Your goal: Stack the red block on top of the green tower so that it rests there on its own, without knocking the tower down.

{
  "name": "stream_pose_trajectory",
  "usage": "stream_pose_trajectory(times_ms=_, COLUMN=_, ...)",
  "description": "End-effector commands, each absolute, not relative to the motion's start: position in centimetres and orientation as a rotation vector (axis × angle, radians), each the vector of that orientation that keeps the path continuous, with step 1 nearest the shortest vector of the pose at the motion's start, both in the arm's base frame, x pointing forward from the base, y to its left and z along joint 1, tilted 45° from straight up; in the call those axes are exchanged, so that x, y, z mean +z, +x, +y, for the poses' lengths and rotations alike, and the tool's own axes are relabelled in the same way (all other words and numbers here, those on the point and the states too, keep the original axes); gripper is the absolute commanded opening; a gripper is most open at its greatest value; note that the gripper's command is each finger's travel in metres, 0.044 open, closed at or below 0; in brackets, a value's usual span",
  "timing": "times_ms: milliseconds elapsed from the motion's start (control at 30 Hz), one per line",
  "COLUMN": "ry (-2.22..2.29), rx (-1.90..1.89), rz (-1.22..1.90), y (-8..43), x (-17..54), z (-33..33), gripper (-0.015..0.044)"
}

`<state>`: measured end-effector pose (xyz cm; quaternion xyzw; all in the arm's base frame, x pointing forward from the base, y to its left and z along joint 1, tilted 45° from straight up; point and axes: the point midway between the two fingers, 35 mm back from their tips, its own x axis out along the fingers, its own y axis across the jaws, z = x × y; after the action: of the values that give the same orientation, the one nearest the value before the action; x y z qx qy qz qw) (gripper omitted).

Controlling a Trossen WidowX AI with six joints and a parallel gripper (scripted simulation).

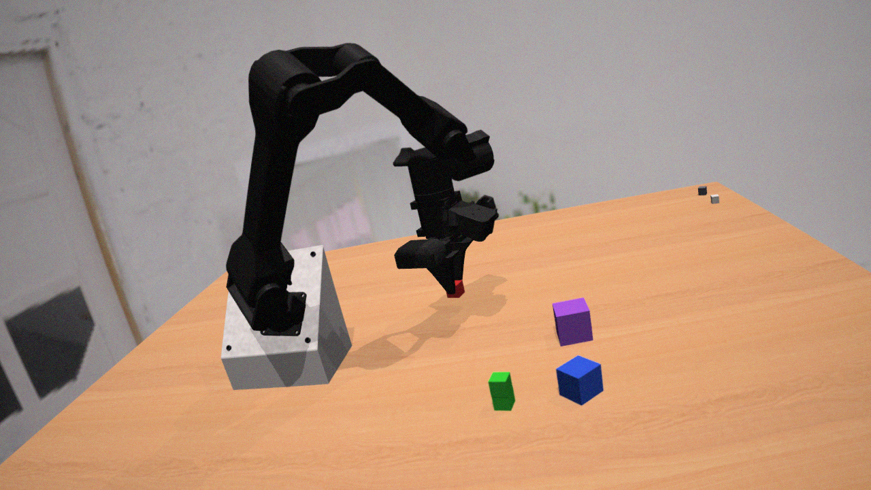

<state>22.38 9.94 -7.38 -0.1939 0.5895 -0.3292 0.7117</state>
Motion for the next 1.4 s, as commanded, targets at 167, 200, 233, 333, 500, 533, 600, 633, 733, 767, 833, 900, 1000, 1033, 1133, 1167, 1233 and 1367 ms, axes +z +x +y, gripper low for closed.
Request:
stream_pose_trajectory(times_ms=167, ry=-0.418, rx=-0.724, rz=1.306, y=22.1, x=-4.1, z=13.4, gripper=0.0)
stream_pose_trajectory(times_ms=200, ry=-0.418, rx=-0.724, rz=1.306, y=22.0, x=-3.7, z=13.7, gripper=0.0)
stream_pose_trajectory(times_ms=233, ry=-0.418, rx=-0.724, rz=1.306, y=22.0, x=-3.4, z=14.1, gripper=0.0)
stream_pose_trajectory(times_ms=333, ry=-0.418, rx=-0.723, rz=1.307, y=21.8, x=-2.6, z=14.8, gripper=0.0)
stream_pose_trajectory(times_ms=500, ry=-0.423, rx=-0.722, rz=1.305, y=21.9, x=-2.7, z=14.7, gripper=0.0)
stream_pose_trajectory(times_ms=533, ry=-0.42, rx=-0.723, rz=1.306, y=21.9, x=-2.6, z=14.8, gripper=0.0)
stream_pose_trajectory(times_ms=600, ry=-0.417, rx=-0.723, rz=1.307, y=21.9, x=-2.5, z=14.9, gripper=0.0)
stream_pose_trajectory(times_ms=633, ry=-0.413, rx=-0.724, rz=1.308, y=22.0, x=-2.4, z=14.8, gripper=0.0)
stream_pose_trajectory(times_ms=733, ry=-0.385, rx=-0.724, rz=1.312, y=22.7, x=-1.7, z=14.4, gripper=0.0)
stream_pose_trajectory(times_ms=767, ry=-0.371, rx=-0.724, rz=1.314, y=23.1, x=-1.3, z=14.2, gripper=0.0)
stream_pose_trajectory(times_ms=833, ry=-0.348, rx=-0.725, rz=1.316, y=23.7, x=-0.7, z=13.9, gripper=0.0)
stream_pose_trajectory(times_ms=900, ry=-0.338, rx=-0.725, rz=1.317, y=24.1, x=-0.4, z=13.6, gripper=0.0)
stream_pose_trajectory(times_ms=1000, ry=-0.339, rx=-0.719, rz=1.318, y=24.8, x=0.4, z=13.1, gripper=0.0)
stream_pose_trajectory(times_ms=1033, ry=-0.341, rx=-0.716, rz=1.318, y=25.2, x=0.7, z=12.8, gripper=0.0)
stream_pose_trajectory(times_ms=1133, ry=-0.345, rx=-0.707, rz=1.318, y=26.4, x=2.1, z=11.7, gripper=0.0)
stream_pose_trajectory(times_ms=1167, ry=-0.347, rx=-0.705, rz=1.318, y=26.8, x=2.6, z=11.3, gripper=0.0)
stream_pose_trajectory(times_ms=1233, ry=-0.351, rx=-0.701, rz=1.317, y=27.5, x=3.5, z=10.4, gripper=0.0)
stream_pose_trajectory(times_ms=1367, ry=-0.361, rx=-0.698, rz=1.314, y=28.8, x=5.5, z=8.5, gripper=0.0)
